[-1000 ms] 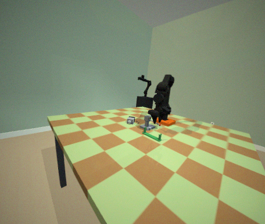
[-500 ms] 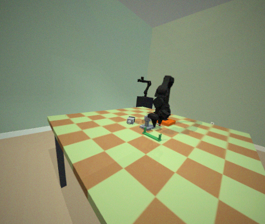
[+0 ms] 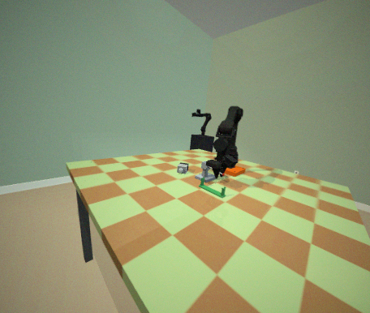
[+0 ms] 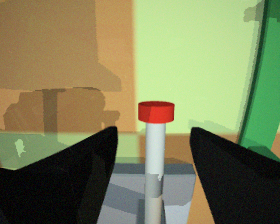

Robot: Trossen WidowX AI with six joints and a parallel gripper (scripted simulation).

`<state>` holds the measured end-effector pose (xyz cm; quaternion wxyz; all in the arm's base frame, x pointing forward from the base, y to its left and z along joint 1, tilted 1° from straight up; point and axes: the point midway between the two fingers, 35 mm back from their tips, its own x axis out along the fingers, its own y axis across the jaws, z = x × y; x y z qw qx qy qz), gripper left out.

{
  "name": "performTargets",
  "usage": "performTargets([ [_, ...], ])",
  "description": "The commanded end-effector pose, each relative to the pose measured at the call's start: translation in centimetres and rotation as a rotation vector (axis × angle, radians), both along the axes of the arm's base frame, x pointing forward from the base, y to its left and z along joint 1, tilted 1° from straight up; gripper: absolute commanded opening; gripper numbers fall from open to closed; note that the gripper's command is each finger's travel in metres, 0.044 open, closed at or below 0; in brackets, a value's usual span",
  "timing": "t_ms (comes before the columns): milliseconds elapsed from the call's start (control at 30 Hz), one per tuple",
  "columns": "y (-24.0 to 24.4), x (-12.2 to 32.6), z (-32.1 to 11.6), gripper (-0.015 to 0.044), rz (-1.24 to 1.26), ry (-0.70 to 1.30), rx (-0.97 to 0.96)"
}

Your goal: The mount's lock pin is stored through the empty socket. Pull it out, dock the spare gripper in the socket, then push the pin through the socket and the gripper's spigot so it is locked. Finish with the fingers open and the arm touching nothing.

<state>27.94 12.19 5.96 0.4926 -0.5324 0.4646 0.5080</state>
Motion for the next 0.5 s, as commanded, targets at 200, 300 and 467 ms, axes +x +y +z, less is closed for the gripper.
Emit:
performTargets([
  [200, 0.05, -0.08, -0.10, 0.0000, -0.003, 0.003, 0.004],
  [300, 0.05, -0.06, -0.10, 0.0000, -0.003, 0.003, 0.004],
  [467, 0.07, -0.05, -0.09, 0.0000, -0.003, 0.003, 0.006],
])
